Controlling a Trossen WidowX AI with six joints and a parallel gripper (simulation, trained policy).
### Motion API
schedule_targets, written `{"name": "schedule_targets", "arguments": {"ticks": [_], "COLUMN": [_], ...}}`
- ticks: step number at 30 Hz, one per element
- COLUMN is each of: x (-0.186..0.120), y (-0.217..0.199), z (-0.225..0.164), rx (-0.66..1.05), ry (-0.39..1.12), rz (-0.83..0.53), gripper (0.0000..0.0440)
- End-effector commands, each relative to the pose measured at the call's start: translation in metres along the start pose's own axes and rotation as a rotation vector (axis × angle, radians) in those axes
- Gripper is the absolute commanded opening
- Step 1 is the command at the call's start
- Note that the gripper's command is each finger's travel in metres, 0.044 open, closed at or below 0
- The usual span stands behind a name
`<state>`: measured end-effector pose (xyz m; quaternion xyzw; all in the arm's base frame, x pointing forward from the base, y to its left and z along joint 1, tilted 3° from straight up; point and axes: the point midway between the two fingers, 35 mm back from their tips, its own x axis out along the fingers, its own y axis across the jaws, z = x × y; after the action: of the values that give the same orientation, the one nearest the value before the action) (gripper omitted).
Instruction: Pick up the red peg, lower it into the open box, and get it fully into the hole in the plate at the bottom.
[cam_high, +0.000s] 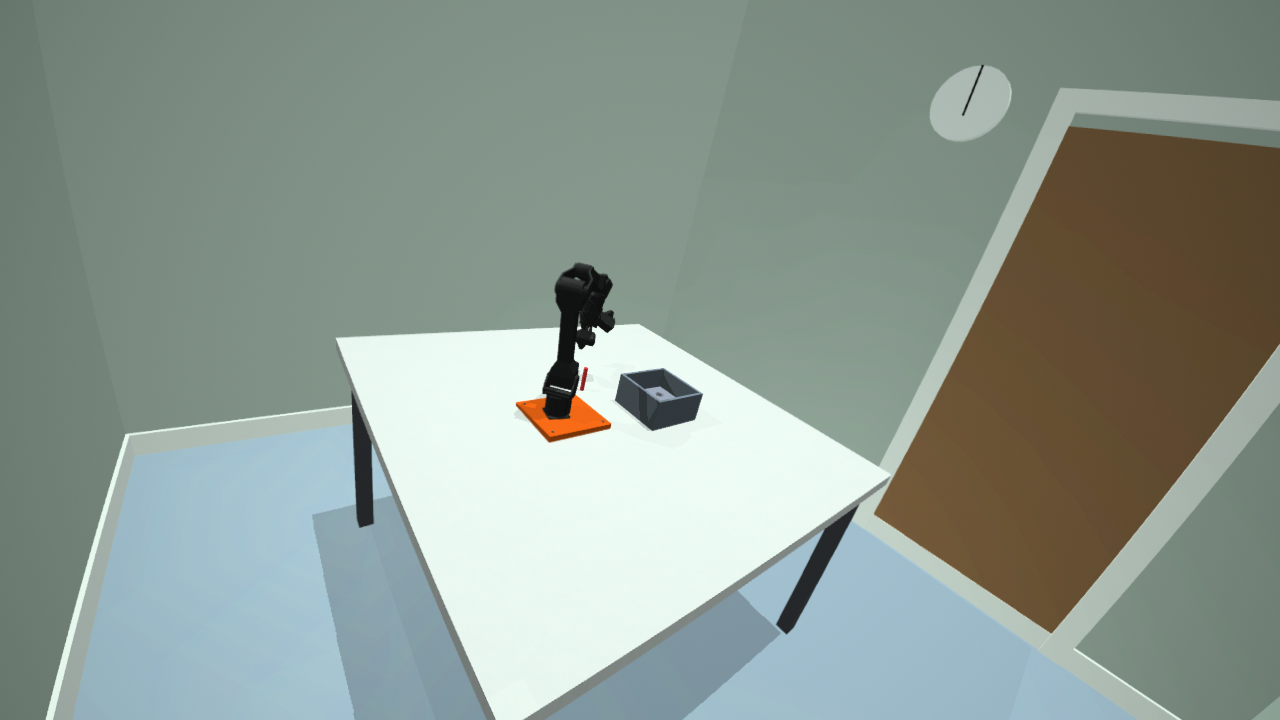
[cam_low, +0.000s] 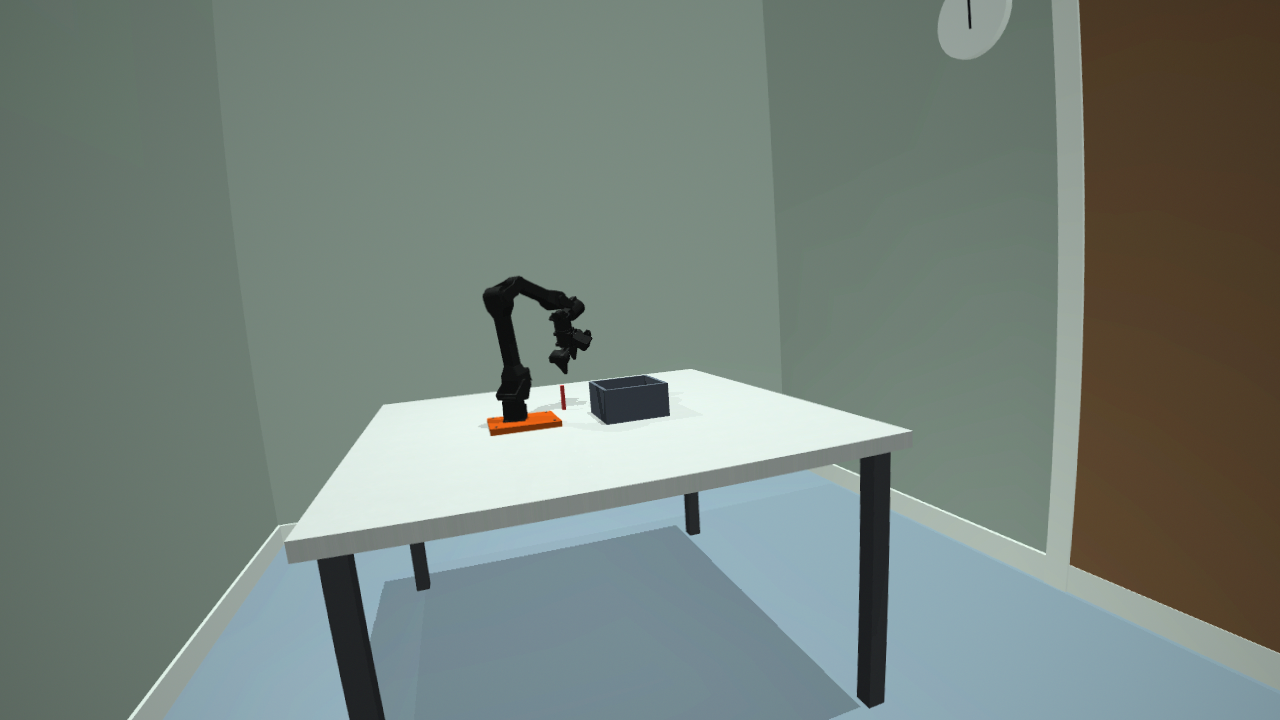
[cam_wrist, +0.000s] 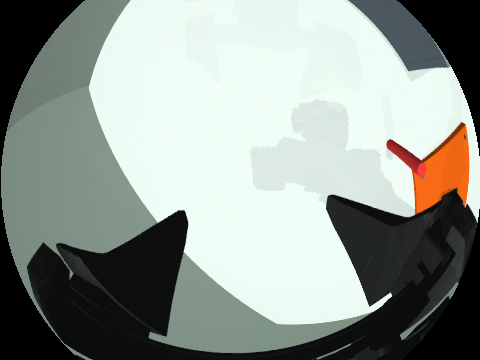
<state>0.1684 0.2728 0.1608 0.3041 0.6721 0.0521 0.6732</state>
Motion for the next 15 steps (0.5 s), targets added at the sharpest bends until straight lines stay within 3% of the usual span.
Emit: {"name": "schedule_targets", "arguments": {"ticks": [1, 8, 15], "x": [-0.008, -0.018, -0.012], "y": [-0.030, -0.079, -0.111], "z": [0.007, 0.010, 0.010], "rx": [0.070, 0.187, 0.251], "ry": [-0.030, -0.065, -0.094], "rz": [-0.112, -0.299, -0.404], "gripper": [0.0440, 0.0440, 0.0437]}}
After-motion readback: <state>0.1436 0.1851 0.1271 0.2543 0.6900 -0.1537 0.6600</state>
